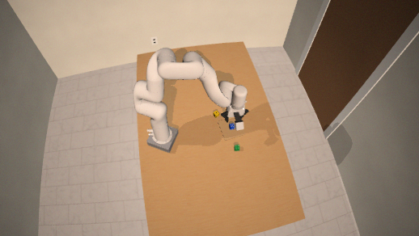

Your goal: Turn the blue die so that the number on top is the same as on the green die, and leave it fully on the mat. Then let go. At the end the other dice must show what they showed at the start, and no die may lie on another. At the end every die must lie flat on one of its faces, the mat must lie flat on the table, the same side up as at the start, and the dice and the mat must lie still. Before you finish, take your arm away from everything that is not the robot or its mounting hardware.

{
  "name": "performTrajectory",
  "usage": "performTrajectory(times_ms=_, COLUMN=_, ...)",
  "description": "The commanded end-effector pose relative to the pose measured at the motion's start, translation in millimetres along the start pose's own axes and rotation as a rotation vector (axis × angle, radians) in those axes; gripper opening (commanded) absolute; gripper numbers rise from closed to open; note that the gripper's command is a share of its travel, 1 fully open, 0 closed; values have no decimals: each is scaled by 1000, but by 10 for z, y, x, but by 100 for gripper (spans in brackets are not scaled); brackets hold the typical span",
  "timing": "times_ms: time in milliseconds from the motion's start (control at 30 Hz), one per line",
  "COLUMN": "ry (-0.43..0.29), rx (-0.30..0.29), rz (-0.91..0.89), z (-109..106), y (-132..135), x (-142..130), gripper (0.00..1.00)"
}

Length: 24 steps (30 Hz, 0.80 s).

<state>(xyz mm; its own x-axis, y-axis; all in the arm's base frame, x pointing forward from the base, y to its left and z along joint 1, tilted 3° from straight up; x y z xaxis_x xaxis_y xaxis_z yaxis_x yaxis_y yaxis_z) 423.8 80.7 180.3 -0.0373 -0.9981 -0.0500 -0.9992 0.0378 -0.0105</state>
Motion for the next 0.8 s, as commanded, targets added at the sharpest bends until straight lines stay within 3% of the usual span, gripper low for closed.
performTrajectory(times_ms=0, ry=-1, rx=4, rz=0, z=-15, y=-11, x=-1, gripper=100)
performTrajectory(times_ms=767, ry=-1, rx=4, rz=-28, z=-14, y=-11, x=0, gripper=100)
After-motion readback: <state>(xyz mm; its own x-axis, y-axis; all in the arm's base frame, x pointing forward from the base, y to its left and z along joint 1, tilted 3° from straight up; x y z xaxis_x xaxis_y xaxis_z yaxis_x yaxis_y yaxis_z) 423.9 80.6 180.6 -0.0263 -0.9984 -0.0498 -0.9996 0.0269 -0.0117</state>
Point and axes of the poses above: the point where the finger pads meet when closed, its own z axis out along the fingers, its own y axis across the jaws, x = y × z, the point moved 10 cm from there along -z, back along the fingers, and after that the axes turned 14 degrees about z, right-handed, at the moved point
